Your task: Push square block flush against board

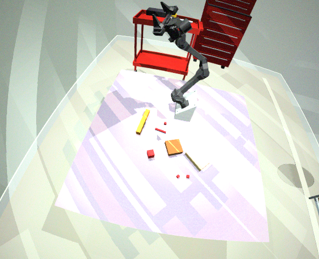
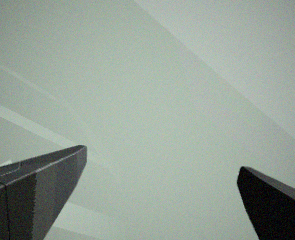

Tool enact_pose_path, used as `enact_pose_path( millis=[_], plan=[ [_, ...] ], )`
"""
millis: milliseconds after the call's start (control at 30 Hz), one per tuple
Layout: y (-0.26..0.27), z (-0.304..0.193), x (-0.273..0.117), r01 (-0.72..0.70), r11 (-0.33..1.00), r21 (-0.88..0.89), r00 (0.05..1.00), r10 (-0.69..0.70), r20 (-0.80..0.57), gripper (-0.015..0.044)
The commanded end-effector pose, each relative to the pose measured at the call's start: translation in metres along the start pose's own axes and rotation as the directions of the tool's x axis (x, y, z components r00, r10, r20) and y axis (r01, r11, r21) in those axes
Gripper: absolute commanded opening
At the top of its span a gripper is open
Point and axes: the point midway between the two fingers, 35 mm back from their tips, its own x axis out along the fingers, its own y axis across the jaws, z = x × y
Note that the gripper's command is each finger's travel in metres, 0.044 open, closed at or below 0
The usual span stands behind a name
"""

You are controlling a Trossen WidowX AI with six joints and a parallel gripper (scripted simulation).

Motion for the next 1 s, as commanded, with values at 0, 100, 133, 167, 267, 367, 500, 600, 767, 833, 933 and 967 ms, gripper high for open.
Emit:
enact_pose_path(
  millis=[0, 100, 133, 167, 267, 367, 500, 600, 767, 833, 933, 967],
  plan=[
    [0.000, 0.000, 0.000, 0.000, 1.000, 0.000, 1.000, 0.000, 0.000, 0.0374],
    [0.002, -0.005, 0.001, -0.006, 1.000, 0.020, 1.000, 0.006, -0.006, 0.0295],
    [0.006, -0.010, 0.001, -0.014, 0.999, 0.046, 1.000, 0.015, -0.013, 0.0269],
    [0.010, -0.017, 0.002, -0.023, 0.997, 0.076, 0.999, 0.025, -0.020, 0.0242],
    [0.023, -0.037, 0.005, -0.050, 0.985, 0.168, 0.997, 0.058, -0.042, 0.0164],
    [0.038, -0.054, 0.007, -0.074, 0.963, 0.258, 0.994, 0.093, -0.059, 0.0085],
    [0.066, -0.080, 0.011, -0.107, 0.927, 0.359, 0.984, 0.150, -0.094, 0.0000],
    [0.084, -0.095, 0.013, -0.120, 0.894, 0.431, 0.975, 0.188, -0.118, 0.0000],
    [0.112, -0.116, 0.017, -0.125, 0.827, 0.548, 0.955, 0.250, -0.160, 0.0000],
    [0.125, -0.125, 0.018, -0.123, 0.792, 0.598, 0.943, 0.281, -0.177, 0.0000],
    [0.145, -0.138, 0.019, -0.117, 0.736, 0.667, 0.924, 0.327, -0.199, 0.0000],
    [0.152, -0.142, 0.019, -0.113, 0.716, 0.689, 0.917, 0.343, -0.205, 0.0000]
  ],
)
